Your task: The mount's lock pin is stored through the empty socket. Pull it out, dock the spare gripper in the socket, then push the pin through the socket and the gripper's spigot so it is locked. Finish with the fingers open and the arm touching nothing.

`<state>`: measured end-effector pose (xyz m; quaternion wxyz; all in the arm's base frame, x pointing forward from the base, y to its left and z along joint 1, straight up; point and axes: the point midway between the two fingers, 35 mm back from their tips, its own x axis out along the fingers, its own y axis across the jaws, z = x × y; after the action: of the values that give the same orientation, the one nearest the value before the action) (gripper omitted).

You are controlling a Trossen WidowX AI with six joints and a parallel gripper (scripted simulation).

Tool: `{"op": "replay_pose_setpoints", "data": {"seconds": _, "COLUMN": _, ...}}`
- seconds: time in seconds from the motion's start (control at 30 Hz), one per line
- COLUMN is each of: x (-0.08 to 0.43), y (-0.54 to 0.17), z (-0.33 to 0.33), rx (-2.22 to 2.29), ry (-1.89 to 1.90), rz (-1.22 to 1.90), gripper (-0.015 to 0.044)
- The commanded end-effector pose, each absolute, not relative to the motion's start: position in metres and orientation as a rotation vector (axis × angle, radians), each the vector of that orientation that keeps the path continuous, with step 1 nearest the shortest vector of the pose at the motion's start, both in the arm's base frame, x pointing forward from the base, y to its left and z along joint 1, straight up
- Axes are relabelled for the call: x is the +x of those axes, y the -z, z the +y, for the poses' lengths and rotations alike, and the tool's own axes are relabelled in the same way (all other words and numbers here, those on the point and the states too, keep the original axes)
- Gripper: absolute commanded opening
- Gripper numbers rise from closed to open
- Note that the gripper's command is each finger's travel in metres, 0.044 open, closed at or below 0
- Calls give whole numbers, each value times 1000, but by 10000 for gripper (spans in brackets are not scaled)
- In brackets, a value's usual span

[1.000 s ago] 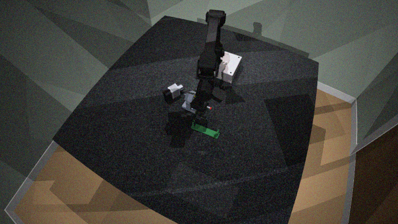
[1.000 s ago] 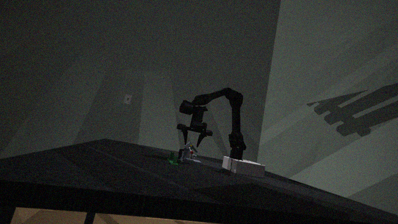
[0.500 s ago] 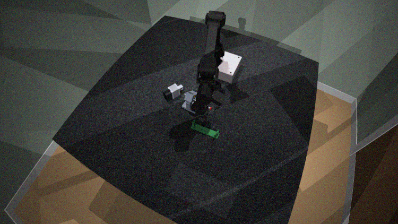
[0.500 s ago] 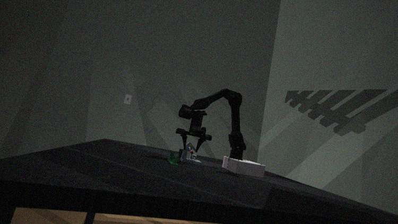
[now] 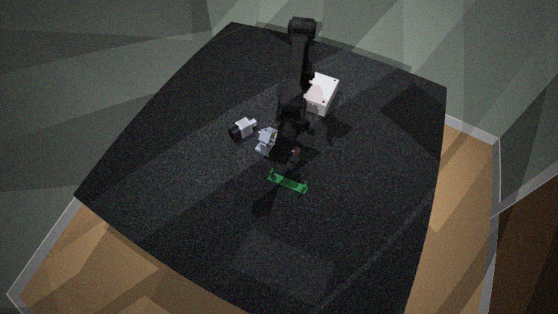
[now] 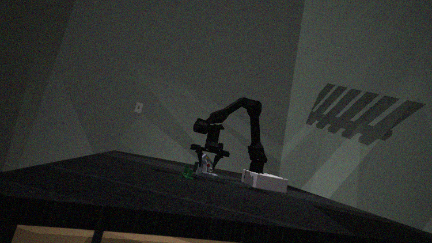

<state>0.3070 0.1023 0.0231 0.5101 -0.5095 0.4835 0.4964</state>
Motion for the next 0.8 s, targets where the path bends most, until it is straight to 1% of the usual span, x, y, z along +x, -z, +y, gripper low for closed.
{"op": "replay_pose_setpoints", "data": {"seconds": 0.0, "x": 305, "y": -18, "z": 102, "rx": -1217, "ry": -1198, "rz": 1174, "gripper": 300}}
{"op": "replay_pose_setpoints", "data": {"seconds": 0.17, "x": 305, "y": -18, "z": 102, "rx": -1217, "ry": -1198, "rz": 1174, "gripper": 300}}
{"op": "replay_pose_setpoints", "data": {"seconds": 0.53, "x": 305, "y": -18, "z": 102, "rx": -1217, "ry": -1198, "rz": 1174, "gripper": 11}}
{"op": "replay_pose_setpoints", "data": {"seconds": 0.6, "x": 305, "y": -18, "z": 102, "rx": -1217, "ry": -1198, "rz": 1174, "gripper": 0}}
{"op": "replay_pose_setpoints", "data": {"seconds": 0.77, "x": 306, "y": -19, "z": 102, "rx": -1217, "ry": -1198, "rz": 1174, "gripper": 0}}
